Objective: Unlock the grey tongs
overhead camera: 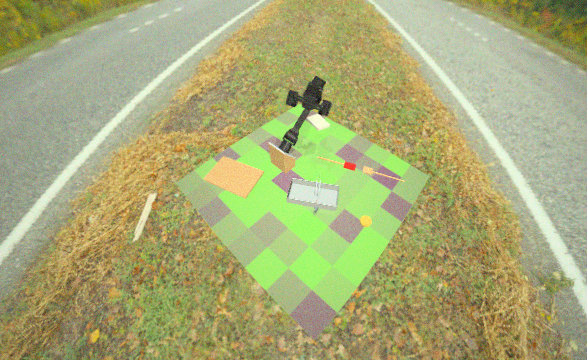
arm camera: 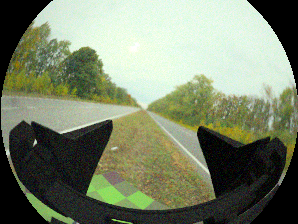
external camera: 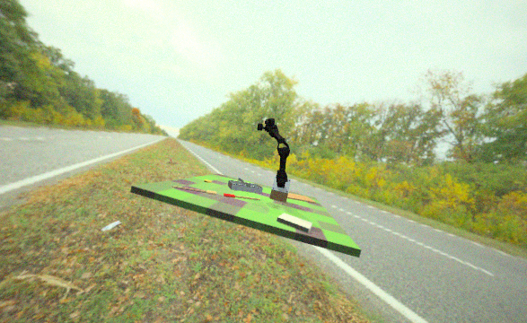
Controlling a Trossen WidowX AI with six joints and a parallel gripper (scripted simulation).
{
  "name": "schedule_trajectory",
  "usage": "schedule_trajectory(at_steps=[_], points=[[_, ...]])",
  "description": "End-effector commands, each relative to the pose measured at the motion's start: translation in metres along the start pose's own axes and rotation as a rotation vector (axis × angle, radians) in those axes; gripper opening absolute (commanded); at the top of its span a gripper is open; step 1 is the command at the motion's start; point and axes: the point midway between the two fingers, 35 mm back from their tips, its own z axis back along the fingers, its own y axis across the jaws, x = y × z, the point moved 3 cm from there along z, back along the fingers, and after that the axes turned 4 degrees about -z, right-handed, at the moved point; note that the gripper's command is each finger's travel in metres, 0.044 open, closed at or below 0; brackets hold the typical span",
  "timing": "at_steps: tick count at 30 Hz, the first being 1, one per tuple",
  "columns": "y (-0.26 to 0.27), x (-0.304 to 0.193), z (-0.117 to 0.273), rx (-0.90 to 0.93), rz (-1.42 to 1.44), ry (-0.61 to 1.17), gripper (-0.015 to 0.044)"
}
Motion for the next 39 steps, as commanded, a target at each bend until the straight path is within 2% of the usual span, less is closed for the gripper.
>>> schedule_trajectory(at_steps=[1, 8, 14, 22, 30, 39], points=[[0.022, -0.048, -0.02, 0.061, -0.018, 0.174, 0.044], [0.067, -0.151, -0.034, 0.171, -0.044, 0.554, 0.044], [0.103, -0.24, -0.02, 0.234, -0.071, 0.9, 0.044], [0.14, -0.35, 0.031, 0.242, -0.106, 1.387, 0.044], [0.161, -0.429, 0.104, 0.113, -0.169, 1.854, 0.044], [0.156, -0.433, 0.118, 0.095, -0.175, 1.892, 0.044]])
